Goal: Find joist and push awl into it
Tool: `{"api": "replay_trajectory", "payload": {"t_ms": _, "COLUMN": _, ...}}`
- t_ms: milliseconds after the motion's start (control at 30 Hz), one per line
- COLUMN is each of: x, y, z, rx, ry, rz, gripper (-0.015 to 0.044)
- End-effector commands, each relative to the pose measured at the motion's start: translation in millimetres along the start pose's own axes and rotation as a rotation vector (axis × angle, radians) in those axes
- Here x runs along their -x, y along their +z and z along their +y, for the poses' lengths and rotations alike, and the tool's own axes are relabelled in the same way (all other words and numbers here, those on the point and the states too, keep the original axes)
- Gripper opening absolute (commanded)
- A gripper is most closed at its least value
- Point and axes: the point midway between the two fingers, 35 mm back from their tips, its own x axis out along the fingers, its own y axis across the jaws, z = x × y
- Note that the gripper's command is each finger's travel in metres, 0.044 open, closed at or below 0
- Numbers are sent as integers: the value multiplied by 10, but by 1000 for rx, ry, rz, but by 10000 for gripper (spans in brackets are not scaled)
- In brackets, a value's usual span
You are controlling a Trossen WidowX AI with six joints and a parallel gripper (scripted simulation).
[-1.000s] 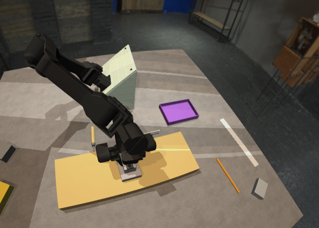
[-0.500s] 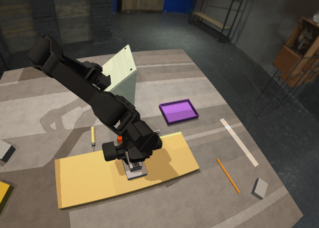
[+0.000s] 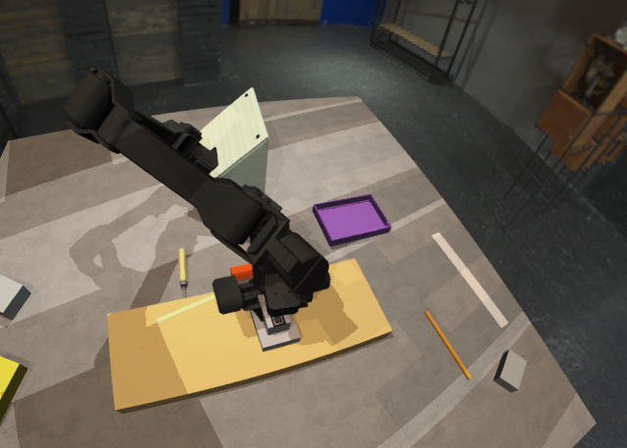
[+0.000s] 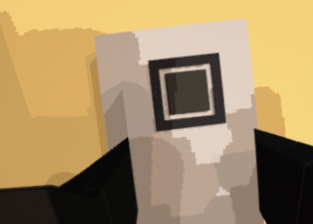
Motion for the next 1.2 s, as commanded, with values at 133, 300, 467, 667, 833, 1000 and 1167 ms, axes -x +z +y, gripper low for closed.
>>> {"api": "replay_trajectory", "payload": {"t_ms": 133, "x": -3, "y": -3, "z": 130, "rx": 0, "ry": 5, "rz": 2, "gripper": 0}}
{"api": "replay_trajectory", "payload": {"t_ms": 300, "x": -1, "y": -3, "z": 198, "rx": 0, "ry": 5, "rz": 2, "gripper": 0}}
{"api": "replay_trajectory", "payload": {"t_ms": 467, "x": 0, "y": -3, "z": 267, "rx": 0, "ry": 6, "rz": 1, "gripper": 0}}
{"api": "replay_trajectory", "payload": {"t_ms": 667, "x": 2, "y": -3, "z": 349, "rx": 0, "ry": 6, "rz": 1, "gripper": 0}}
{"api": "replay_trajectory", "payload": {"t_ms": 833, "x": 3, "y": -3, "z": 418, "rx": -1, "ry": 7, "rz": 1, "gripper": 0}}
{"api": "replay_trajectory", "payload": {"t_ms": 1000, "x": 5, "y": -3, "z": 487, "rx": -1, "ry": 7, "rz": 1, "gripper": 0}}
{"api": "replay_trajectory", "payload": {"t_ms": 1167, "x": 6, "y": -3, "z": 555, "rx": -1, "ry": 8, "rz": 1, "gripper": 0}}
